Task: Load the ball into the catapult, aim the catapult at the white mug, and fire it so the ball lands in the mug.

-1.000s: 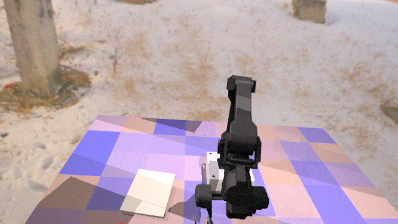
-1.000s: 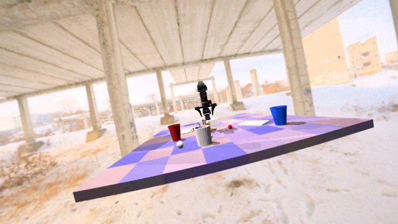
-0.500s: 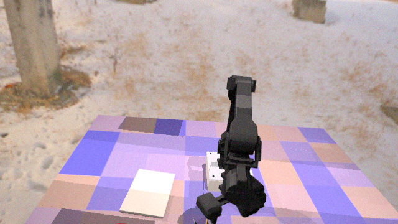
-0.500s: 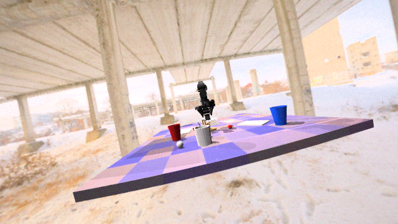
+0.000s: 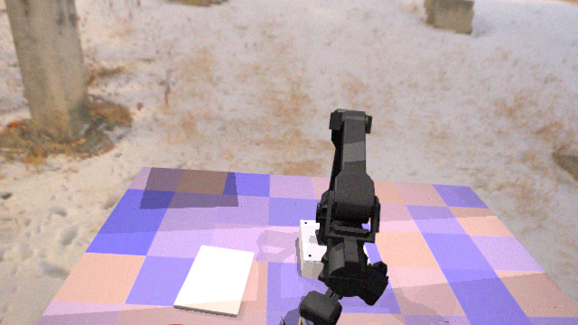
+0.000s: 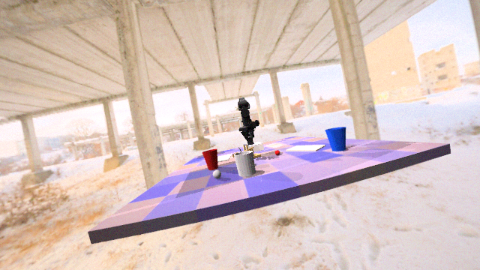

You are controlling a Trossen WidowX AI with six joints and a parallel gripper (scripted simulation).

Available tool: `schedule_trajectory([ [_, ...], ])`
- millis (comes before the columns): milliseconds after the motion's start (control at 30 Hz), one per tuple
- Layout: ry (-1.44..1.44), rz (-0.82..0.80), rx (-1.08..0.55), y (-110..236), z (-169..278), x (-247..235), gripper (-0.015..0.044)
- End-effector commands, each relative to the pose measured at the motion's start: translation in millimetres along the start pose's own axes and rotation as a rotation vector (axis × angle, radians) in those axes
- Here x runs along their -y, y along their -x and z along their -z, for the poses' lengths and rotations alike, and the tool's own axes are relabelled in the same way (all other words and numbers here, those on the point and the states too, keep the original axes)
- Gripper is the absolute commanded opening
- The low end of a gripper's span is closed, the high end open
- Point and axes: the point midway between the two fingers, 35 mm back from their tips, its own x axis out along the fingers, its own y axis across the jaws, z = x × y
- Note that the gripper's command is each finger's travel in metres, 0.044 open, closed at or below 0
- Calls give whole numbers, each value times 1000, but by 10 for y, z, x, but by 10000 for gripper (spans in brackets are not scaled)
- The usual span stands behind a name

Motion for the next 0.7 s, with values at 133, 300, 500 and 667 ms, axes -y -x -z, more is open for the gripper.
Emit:
schedule_trajectory([
  [133, 256, -1, 0, 12, -1, -7, 440],
  [300, 429, -1, 0, 17, -1, -10, 440],
  [500, 631, -1, 0, 23, -1, -14, 440],
  [667, 653, -1, 0, 23, -1, -14, 440],
])
